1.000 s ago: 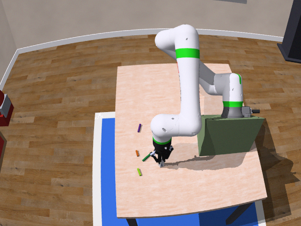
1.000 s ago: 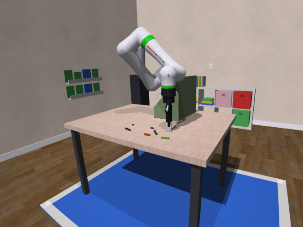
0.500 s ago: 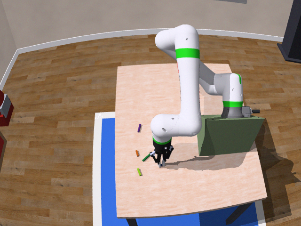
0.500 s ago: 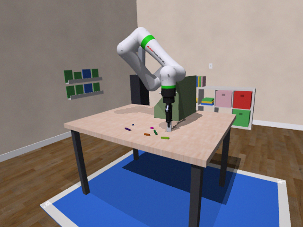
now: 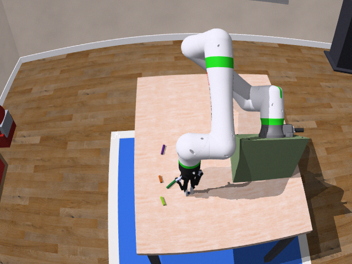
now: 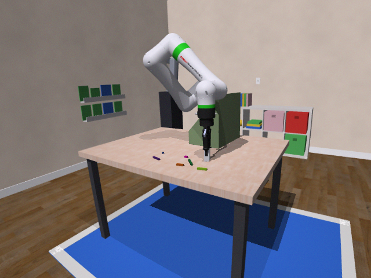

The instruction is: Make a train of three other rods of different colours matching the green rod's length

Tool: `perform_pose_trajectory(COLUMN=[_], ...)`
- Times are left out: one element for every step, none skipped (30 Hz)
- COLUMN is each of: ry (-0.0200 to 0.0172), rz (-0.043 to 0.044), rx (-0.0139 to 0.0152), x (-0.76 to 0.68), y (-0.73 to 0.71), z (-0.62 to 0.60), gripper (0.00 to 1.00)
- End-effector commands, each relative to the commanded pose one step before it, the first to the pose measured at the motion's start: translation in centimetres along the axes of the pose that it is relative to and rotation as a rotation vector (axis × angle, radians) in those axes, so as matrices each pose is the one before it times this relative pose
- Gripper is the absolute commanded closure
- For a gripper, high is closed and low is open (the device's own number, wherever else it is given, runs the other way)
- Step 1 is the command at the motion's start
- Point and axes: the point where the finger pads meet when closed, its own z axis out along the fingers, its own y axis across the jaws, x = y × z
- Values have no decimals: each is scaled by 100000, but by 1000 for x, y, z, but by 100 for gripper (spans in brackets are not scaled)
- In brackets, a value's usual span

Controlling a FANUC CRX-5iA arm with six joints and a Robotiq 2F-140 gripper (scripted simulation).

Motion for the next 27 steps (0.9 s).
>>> perform_pose_trajectory(ry=[19, -1, 2, -1, 1, -1, 2, 1, 0, 0, -1, 0, 0, 1, 0, -1, -1, 0, 0, 0, 1, 2, -2, 1, -1, 0, 0], rz=[2, 0, -1, 0, 0, 1, -1, -1, 0, 0, 1, 0, 0, 0, 0, 1, 0, 0, 0, 0, 0, -1, 1, 0, 1, 0, 0], rx=[-27, 0, 1, 0, 0, 0, 0, 1, 0, 0, 0, 0, 0, 0, 0, -1, 0, 0, 0, 0, 0, 1, -1, 0, 0, 0, 0], x=[13, 0, 1, -1, 0, -1, 1, 1, 0, 0, -1, 0, 0, 0, 0, -1, 0, 0, 0, 0, 0, 1, -1, 0, 0, 0, 0], y=[14, 0, -1, 0, 0, 1, -1, -1, 0, 0, 1, 0, 0, 0, 0, 1, 0, 0, 0, 0, 0, -1, 1, 0, 1, 0, 0], z=[-143, -120, -165, -215, -264, -314, -361, -406, 0, 0, -448, -484, -514, -538, -554, -562, -559, -545, -520, -485, -438, -382, -322, -254, -188, 0, 0], gripper=[85, 85, 85, 85, 85, 85, 85, 85, 85, 85, 85, 85, 85, 85, 85, 85, 85, 85, 85, 85, 85, 85, 85, 85, 85, 85, 85])
